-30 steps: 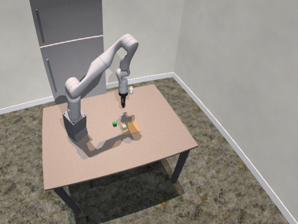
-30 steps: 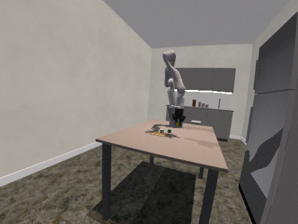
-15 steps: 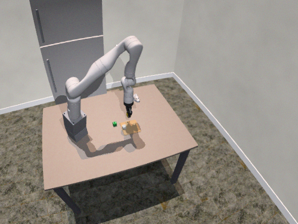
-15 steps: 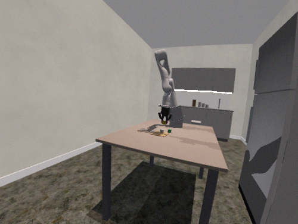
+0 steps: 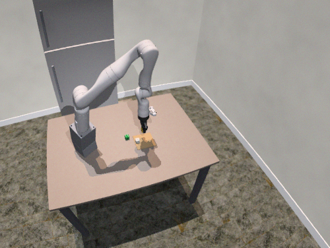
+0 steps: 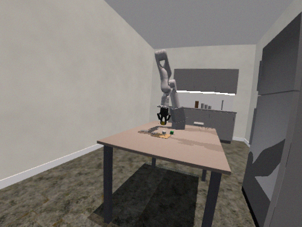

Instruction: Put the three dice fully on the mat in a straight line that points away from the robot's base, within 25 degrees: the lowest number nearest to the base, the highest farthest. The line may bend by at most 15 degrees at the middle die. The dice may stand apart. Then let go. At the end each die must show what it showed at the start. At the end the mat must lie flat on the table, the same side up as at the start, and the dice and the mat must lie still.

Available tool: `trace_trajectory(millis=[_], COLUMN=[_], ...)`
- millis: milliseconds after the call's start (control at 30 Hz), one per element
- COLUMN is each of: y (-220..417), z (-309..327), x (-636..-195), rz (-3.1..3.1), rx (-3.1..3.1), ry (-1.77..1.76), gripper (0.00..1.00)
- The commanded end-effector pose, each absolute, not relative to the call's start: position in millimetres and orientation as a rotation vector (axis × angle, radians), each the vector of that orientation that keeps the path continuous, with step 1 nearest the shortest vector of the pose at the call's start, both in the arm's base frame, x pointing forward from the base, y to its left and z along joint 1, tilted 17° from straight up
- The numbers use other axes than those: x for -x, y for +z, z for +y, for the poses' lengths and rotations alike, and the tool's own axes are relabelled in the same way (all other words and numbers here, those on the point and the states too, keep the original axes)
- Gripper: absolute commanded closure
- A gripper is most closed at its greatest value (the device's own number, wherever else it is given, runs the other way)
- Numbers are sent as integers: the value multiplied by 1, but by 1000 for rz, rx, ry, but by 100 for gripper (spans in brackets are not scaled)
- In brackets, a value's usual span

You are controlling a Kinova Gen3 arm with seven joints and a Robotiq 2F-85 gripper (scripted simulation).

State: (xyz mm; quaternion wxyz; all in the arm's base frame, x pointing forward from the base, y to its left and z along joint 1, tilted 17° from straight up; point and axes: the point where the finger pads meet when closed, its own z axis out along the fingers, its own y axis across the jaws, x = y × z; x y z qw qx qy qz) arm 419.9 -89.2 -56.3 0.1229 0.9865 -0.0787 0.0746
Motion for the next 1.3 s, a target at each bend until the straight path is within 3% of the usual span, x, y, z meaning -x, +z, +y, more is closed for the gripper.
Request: trace_trajectory(millis=[0, 1267], y=[-56, -124], z=[-89, -107], x=[-421, -431], rz=[-230, -230], rx=[-2878, -2878], ry=[220, 219], gripper=[74, 74])
